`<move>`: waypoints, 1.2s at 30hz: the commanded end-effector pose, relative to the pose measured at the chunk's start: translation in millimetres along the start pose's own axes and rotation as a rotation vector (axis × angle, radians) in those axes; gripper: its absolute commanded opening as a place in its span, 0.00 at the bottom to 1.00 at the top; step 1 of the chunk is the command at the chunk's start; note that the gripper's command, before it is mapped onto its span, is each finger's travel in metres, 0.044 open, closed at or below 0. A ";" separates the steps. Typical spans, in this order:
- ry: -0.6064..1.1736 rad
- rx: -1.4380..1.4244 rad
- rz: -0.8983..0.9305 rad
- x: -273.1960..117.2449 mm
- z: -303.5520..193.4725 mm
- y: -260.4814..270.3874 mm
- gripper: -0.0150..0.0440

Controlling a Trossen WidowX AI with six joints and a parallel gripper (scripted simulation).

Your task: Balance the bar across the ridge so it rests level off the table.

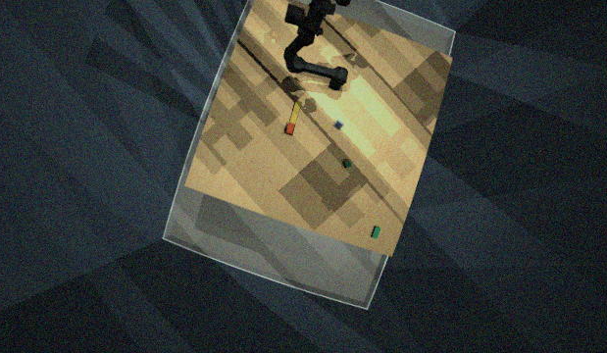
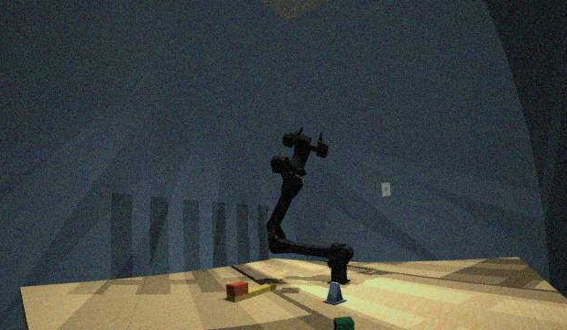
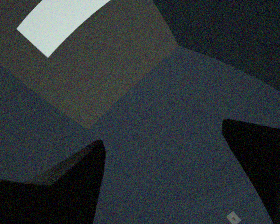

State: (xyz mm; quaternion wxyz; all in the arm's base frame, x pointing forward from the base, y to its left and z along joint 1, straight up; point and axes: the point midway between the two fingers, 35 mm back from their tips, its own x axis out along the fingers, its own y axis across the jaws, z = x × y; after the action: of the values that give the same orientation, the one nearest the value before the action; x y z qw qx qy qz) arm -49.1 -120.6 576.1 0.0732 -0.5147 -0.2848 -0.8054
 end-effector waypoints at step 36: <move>-0.627 -0.045 -0.527 15.4 140.5 -171.1 0.79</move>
State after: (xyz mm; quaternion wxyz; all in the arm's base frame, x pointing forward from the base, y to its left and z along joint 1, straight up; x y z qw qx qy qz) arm -23.3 89.6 567.6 -0.2233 -0.6345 -0.3957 -0.6252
